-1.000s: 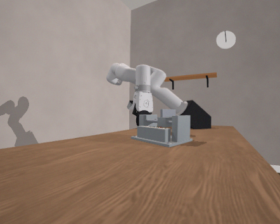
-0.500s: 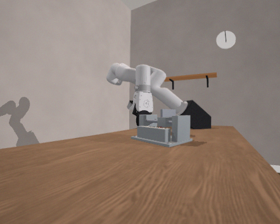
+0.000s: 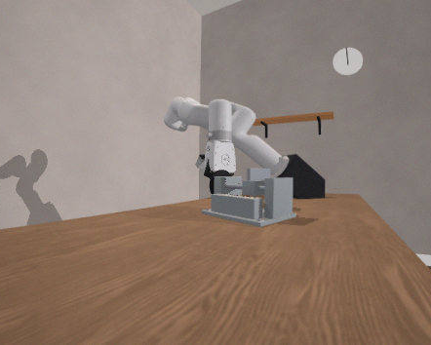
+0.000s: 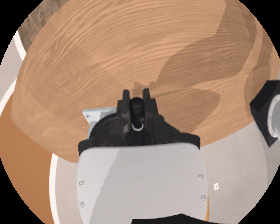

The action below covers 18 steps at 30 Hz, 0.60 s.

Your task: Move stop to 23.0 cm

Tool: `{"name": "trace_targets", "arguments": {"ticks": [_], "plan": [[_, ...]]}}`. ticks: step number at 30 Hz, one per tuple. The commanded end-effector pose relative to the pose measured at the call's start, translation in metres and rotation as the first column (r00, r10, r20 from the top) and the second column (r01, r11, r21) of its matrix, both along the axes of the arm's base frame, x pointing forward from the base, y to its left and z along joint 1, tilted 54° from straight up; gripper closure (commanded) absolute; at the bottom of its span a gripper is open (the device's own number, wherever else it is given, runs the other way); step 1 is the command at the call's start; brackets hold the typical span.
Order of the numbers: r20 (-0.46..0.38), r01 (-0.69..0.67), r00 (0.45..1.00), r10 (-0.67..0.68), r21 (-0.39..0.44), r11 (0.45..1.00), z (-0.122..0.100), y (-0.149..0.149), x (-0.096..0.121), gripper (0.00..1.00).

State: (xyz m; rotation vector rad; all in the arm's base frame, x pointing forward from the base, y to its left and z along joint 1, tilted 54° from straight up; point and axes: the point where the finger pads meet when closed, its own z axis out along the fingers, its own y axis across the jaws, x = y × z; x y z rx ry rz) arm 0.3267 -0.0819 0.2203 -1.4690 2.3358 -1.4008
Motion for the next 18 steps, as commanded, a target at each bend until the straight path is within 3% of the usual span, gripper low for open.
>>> {"name": "trace_targets", "arguments": {"ticks": [1, 18], "plan": [[0.0, -0.001, 1.0, 0.001, 0.0, 1.0, 0.0002, 0.001, -0.0004, 0.94], [0.0, -0.001, 1.0, 0.001, 0.0, 1.0, 0.0011, 0.0039, -0.0037, 0.94]]}}
